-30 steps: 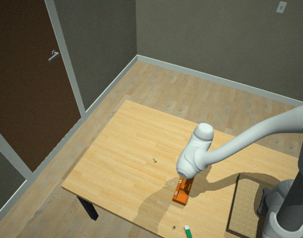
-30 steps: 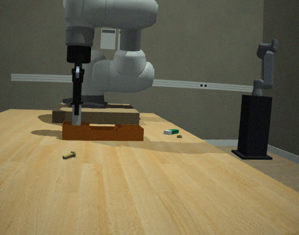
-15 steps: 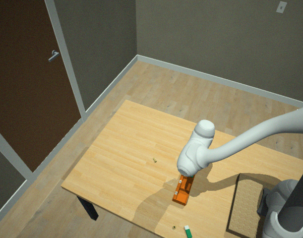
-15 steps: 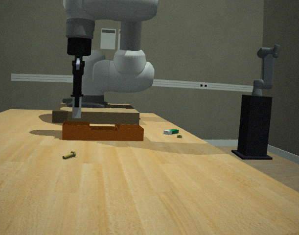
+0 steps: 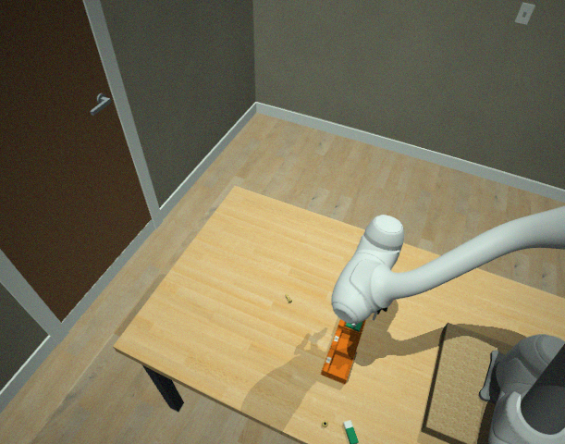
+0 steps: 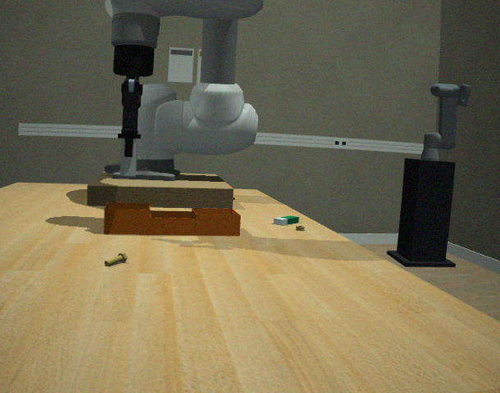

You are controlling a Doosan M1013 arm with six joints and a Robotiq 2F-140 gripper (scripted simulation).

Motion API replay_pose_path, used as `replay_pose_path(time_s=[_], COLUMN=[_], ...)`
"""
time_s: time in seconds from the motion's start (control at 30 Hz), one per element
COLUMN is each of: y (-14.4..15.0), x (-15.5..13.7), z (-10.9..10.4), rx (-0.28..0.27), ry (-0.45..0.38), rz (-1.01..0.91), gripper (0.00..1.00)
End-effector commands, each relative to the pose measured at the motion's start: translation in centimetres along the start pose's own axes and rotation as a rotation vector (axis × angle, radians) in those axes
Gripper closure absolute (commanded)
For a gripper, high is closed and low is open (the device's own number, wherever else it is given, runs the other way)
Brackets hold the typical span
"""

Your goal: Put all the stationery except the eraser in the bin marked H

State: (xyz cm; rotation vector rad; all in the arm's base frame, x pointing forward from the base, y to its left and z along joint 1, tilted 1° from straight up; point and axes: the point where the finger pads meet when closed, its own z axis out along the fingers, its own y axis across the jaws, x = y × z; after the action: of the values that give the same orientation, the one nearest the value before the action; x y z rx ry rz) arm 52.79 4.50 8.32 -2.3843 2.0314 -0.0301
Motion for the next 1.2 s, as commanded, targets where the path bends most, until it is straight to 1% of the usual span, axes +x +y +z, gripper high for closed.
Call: replay_pose_path(time_s=[0.0,0.1,0.17,0.67,0.73,0.8,1.17], y=[0.0,0.0,0.0,0.0,0.0,0.0,0.0], x=[0.0,0.0,0.0,0.0,0.0,0.0,0.0], z=[-1.2,-2.4,-2.4,-8.4,-8.4,-9.0,-9.0], rx=[0.000,0.000,0.000,0.000,0.000,0.000,0.000], ry=[0.000,0.000,0.000,0.000,0.000,0.000,0.000], rz=[0.000,0.000,0.000,0.000,0.000,0.000,0.000], gripper=[0.00,0.00,0.00,0.00,0.00,0.00,0.00])
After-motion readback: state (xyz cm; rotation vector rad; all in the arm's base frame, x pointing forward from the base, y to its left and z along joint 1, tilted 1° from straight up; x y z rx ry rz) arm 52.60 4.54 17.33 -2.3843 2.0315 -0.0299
